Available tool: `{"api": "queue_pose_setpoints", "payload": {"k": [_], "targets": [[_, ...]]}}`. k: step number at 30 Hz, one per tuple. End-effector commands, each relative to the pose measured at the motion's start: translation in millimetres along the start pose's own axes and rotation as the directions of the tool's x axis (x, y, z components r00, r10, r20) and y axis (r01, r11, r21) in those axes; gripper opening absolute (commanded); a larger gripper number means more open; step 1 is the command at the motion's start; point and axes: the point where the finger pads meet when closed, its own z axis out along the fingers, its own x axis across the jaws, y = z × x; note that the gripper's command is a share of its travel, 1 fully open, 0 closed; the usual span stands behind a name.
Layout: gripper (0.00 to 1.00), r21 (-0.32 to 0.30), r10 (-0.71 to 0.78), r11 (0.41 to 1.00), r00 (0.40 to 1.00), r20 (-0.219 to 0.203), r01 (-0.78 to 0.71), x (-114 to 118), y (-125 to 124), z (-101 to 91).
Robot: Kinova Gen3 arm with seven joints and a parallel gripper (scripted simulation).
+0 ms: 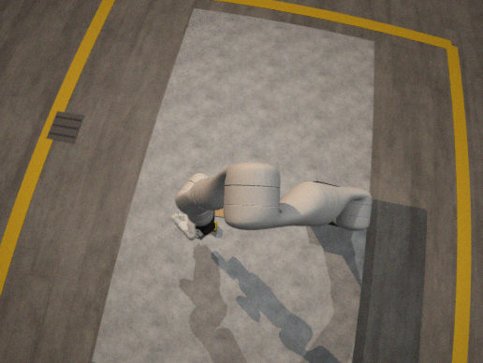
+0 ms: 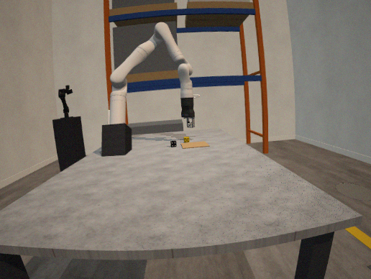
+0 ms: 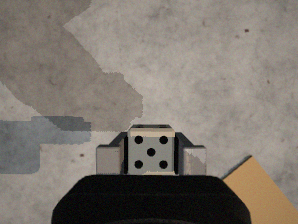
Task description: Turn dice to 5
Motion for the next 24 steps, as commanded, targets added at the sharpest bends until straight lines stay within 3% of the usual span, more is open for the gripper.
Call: {"api": "queue_pose_setpoints", "payload": {"k": [1,24], "targets": [[0.57,0.009,-0.007,1.000,1.000,-0.011,0.007,0.4,-6.7,-18.4],[0.57,0.005,-0.040,0.999,0.999,-0.013,0.040,5.5,1.1,-20.7]]}}
